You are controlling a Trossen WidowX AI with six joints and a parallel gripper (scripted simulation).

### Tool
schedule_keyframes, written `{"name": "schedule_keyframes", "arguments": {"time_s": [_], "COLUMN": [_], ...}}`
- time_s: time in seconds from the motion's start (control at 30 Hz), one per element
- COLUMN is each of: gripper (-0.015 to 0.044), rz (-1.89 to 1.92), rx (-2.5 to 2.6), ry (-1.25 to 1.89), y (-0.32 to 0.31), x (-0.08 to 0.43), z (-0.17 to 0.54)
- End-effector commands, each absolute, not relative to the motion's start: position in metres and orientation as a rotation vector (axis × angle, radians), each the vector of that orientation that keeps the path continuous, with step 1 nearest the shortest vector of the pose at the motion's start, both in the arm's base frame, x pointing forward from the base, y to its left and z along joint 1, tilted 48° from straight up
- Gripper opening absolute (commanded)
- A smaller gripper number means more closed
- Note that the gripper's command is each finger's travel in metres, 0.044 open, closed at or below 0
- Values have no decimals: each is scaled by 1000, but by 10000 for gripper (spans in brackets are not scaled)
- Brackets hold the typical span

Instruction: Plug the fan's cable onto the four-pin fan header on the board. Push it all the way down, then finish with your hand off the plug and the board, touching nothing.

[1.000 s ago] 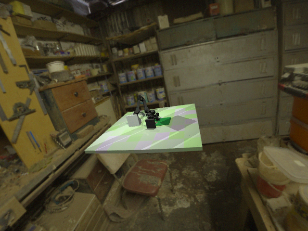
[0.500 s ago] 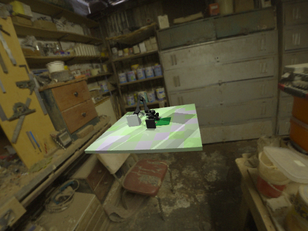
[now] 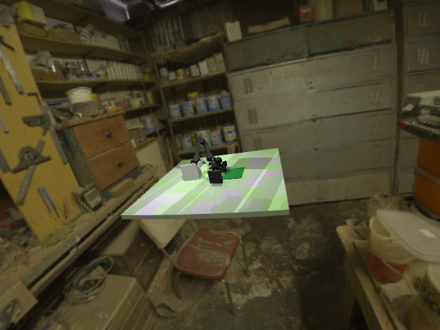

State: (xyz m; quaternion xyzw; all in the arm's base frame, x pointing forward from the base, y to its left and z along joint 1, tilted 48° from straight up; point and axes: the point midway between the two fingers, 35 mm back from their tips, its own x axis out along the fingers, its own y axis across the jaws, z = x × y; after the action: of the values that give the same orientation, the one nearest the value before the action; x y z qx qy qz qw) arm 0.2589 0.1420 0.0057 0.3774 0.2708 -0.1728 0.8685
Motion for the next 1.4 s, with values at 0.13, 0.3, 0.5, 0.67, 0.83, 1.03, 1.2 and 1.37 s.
{"name": "schedule_keyframes", "arguments": {"time_s": [0.13, 0.3, 0.5, 0.67, 0.83, 1.03, 1.2, 1.37], "gripper": [0, 131, 205, 205, 205, 205, 205, 205], "rz": [-362, -362, -362, -362, -362, -362, -362, -364], "rx": [788, 790, 790, 790, 790, 790, 790, 791], "ry": [568, 567, 567, 567, 567, 567, 567, 570], "y": [142, 142, 142, 142, 142, 142, 142, 143], "x": [259, 259, 259, 259, 259, 259, 258, 250], "z": [6, 6, 6, 6, 6, 6, 7, 19]}}
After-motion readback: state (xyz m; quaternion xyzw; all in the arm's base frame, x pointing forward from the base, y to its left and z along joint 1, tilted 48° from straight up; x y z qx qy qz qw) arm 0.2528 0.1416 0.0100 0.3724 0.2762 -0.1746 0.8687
